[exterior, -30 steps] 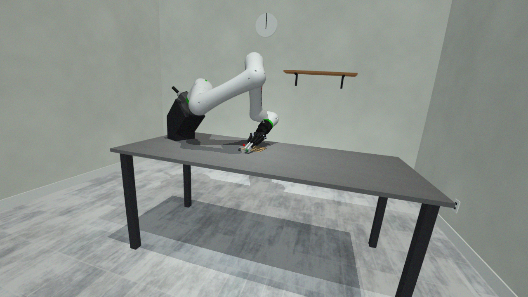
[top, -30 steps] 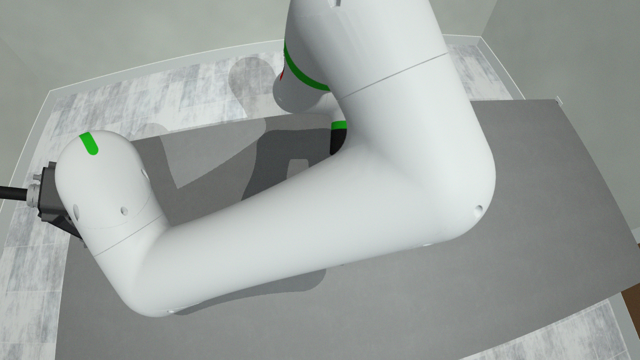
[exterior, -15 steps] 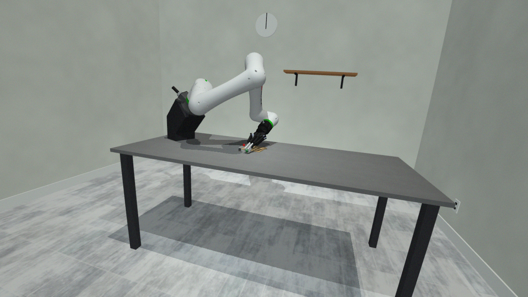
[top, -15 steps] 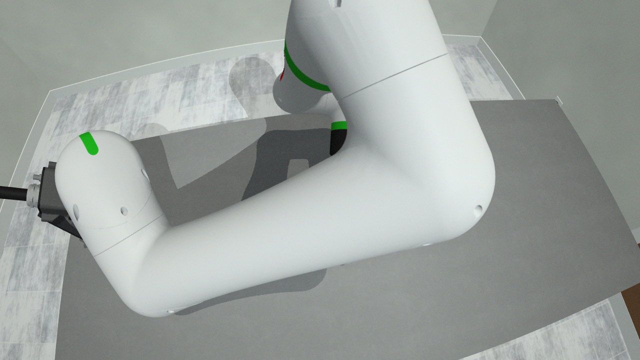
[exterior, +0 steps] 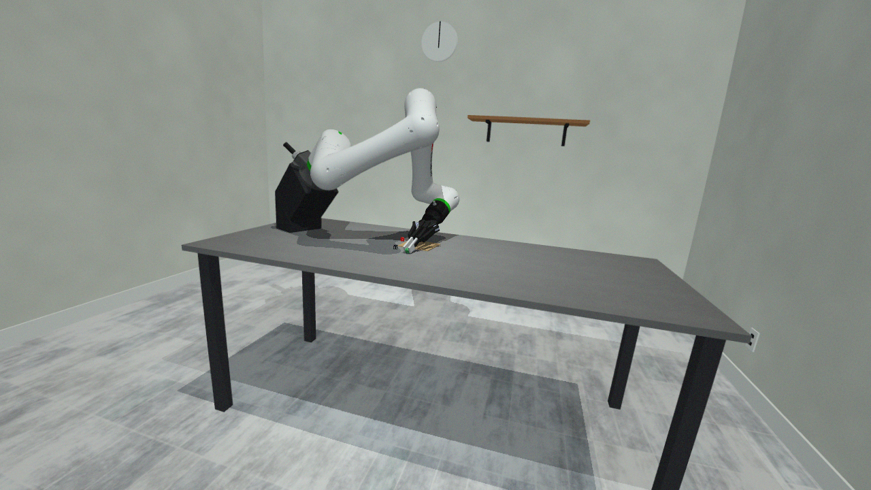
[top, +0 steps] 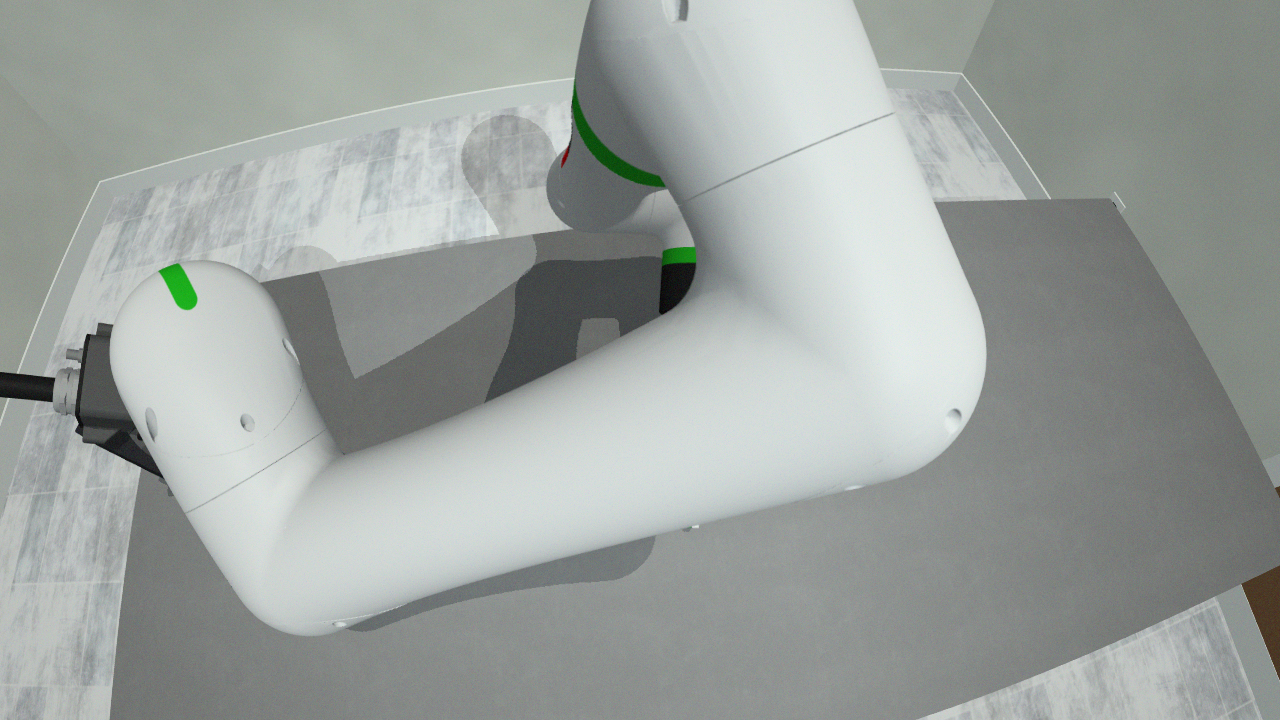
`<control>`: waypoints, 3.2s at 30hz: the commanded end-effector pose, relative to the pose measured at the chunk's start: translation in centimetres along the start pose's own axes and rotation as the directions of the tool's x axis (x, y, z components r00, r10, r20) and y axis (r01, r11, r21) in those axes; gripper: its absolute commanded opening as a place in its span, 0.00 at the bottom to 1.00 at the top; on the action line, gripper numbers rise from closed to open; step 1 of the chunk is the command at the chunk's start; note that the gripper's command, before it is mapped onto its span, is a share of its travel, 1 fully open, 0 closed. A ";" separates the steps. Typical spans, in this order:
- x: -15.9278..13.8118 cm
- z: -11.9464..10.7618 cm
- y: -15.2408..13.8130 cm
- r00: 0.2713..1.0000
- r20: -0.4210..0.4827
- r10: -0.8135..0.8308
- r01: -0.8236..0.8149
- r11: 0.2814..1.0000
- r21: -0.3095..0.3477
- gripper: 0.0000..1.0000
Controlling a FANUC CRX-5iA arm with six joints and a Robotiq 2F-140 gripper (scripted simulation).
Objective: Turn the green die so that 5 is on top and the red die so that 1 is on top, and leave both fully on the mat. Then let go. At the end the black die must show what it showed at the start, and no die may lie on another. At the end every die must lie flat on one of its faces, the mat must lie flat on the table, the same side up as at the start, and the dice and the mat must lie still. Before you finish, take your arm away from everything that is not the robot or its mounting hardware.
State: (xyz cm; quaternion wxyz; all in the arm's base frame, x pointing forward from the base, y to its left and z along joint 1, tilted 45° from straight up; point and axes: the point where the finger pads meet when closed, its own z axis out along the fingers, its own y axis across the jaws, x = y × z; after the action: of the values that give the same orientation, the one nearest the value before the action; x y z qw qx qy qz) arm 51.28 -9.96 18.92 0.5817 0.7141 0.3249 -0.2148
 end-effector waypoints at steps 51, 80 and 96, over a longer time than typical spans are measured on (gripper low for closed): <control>0.2 0.1 0.0 1.000 0.000 0.000 0.000 1.000 0.000 0.14; 0.2 0.1 0.0 1.000 0.000 0.000 0.000 1.000 0.000 0.19; 0.2 0.1 0.0 1.000 0.000 0.000 0.000 1.000 0.000 0.19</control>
State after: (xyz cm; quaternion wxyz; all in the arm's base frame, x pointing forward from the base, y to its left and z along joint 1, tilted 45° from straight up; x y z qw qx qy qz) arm 51.40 -10.02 18.79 0.5817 0.7141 0.3249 -0.2148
